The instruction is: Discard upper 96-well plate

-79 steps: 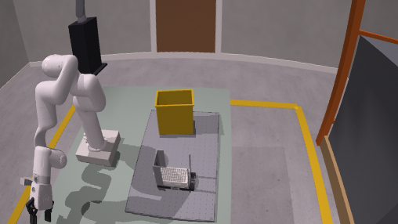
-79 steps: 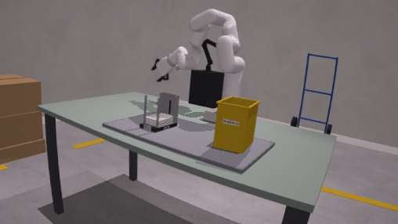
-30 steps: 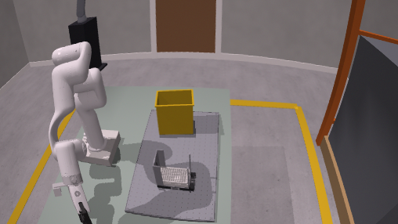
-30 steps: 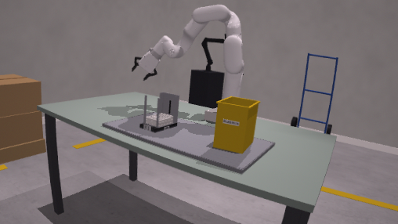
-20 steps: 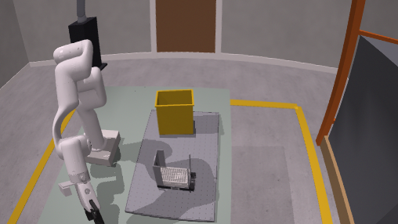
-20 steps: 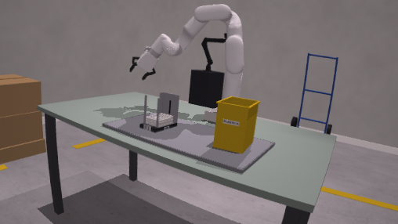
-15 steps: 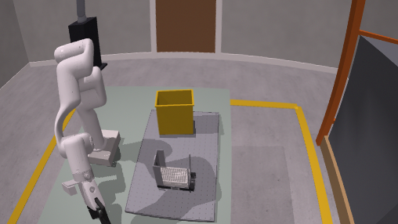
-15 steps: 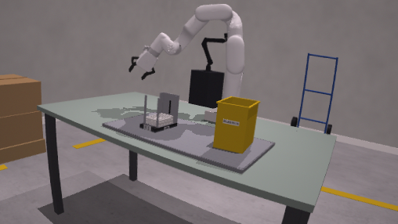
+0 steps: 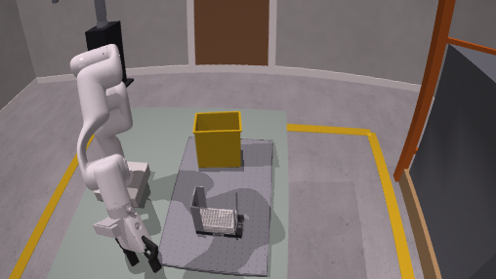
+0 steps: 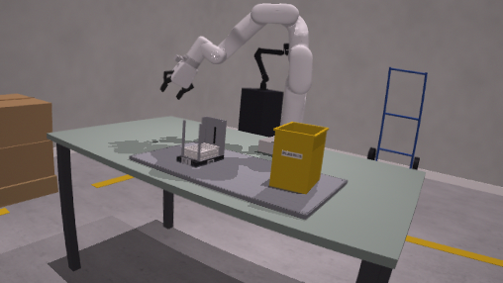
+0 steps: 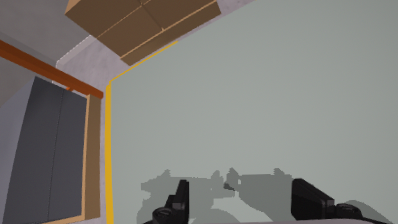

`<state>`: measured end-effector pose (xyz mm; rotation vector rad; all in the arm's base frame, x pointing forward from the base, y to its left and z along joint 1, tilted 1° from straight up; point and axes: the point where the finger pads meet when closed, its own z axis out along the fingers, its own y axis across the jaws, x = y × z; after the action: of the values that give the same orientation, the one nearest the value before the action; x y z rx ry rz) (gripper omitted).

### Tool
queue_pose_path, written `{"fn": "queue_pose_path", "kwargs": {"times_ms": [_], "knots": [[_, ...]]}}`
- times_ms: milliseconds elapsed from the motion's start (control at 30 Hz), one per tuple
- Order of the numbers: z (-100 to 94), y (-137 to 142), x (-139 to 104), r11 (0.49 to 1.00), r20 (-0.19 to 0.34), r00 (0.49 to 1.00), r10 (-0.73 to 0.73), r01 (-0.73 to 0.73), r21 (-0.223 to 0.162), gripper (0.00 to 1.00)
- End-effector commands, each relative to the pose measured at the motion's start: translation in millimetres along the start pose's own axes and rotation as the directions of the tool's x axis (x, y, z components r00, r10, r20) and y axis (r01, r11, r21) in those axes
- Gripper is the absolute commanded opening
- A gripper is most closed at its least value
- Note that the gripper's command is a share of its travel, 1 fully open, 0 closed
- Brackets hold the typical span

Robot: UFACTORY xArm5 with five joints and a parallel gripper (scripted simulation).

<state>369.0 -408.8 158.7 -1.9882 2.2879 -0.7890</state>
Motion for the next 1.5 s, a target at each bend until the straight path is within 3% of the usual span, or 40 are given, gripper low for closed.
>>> {"fn": "queue_pose_path", "kwargs": {"times_ms": [0, 167, 300, 467, 633, 867, 967, 1133, 1367, 1467], "knots": [[-5.3, -9, -11, 1.0, 0.013, 1.0, -0.02, 0.02, 0.005, 1.0], [-12.0, -25, -37, 0.986, 0.063, 0.984, -0.164, 0.165, -0.006, 1.0], [-14.5, -27, -43, 0.986, 0.066, 0.984, -0.164, 0.164, -0.003, 1.0], [-22.6, -40, -69, 0.952, 0.116, 0.945, -0.305, 0.308, -0.003, 1.0], [-28.9, -45, -82, 0.952, 0.123, 0.944, -0.305, 0.307, 0.005, 1.0], [-38.7, -56, -108, 0.896, 0.169, 0.882, -0.44, 0.444, 0.015, 1.0], [-43.7, -58, -117, 0.896, 0.173, 0.881, -0.439, 0.443, 0.02, 1.0], [-54.8, -66, -142, 0.821, 0.216, 0.797, -0.564, 0.57, 0.039, 1.0], [-63.3, -68, -157, 0.803, 0.227, 0.776, -0.589, 0.594, 0.05, 1.0], [-70.8, -71, -172, 0.743, 0.25, 0.709, -0.659, 0.666, 0.067, 1.0]]}}
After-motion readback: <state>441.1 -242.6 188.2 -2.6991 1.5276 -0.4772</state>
